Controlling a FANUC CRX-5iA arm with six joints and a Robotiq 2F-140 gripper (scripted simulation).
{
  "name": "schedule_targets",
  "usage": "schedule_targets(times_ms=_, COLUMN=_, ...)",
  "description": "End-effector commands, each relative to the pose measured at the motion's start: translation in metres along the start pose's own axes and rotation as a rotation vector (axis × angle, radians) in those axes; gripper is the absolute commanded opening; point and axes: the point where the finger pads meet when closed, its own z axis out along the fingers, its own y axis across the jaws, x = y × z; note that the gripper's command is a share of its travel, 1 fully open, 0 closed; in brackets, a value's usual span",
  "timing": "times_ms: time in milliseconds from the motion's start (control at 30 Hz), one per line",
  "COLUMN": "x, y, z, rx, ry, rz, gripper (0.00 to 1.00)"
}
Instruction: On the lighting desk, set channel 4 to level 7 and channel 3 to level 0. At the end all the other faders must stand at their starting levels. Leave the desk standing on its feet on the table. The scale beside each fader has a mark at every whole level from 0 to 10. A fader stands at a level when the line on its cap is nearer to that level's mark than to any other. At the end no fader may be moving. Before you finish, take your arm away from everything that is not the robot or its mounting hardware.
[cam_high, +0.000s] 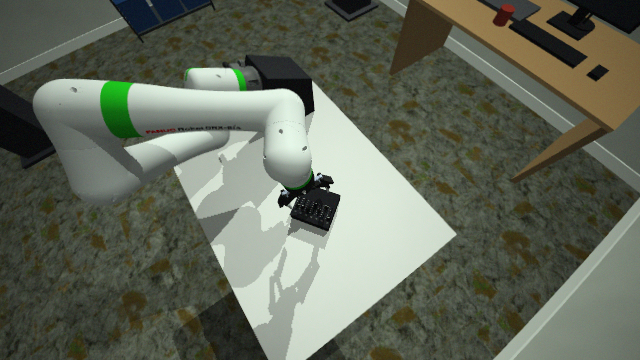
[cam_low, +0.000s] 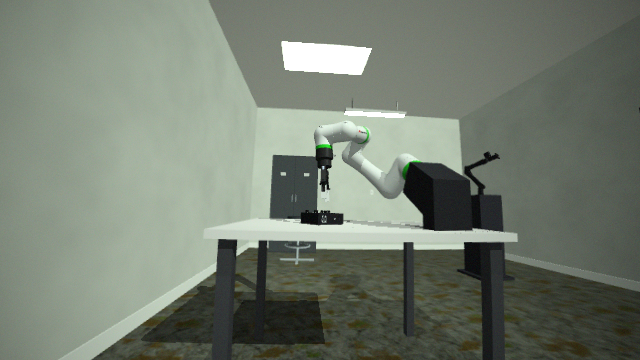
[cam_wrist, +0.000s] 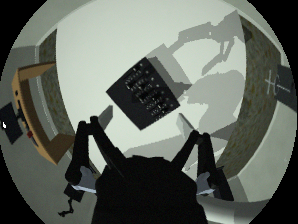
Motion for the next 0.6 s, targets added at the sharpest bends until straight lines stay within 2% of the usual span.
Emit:
schedule_targets(times_ms=0, x=0.0, y=-0.0002, z=-0.0001, rx=-0.019, ry=0.034, rz=0.276, gripper=0.0)
schedule_targets(times_ms=167, x=0.0, y=-0.0002, z=-0.0001, rx=-0.03, ry=0.054, rz=0.523, gripper=0.0)
schedule_targets(times_ms=233, x=0.0, y=-0.0002, z=-0.0001, rx=-0.03, ry=0.054, rz=0.523, gripper=0.0)
schedule_targets(times_ms=267, x=0.0, y=-0.0002, z=-0.0001, rx=-0.04, ry=0.073, rz=0.663, gripper=0.0)
schedule_targets(times_ms=367, x=0.0, y=-0.0002, z=-0.0001, rx=-0.054, ry=0.095, rz=0.779, gripper=0.0)
schedule_targets(times_ms=567, x=0.0, y=-0.0002, z=-0.0001, rx=-0.054, ry=0.096, rz=0.782, gripper=0.0)
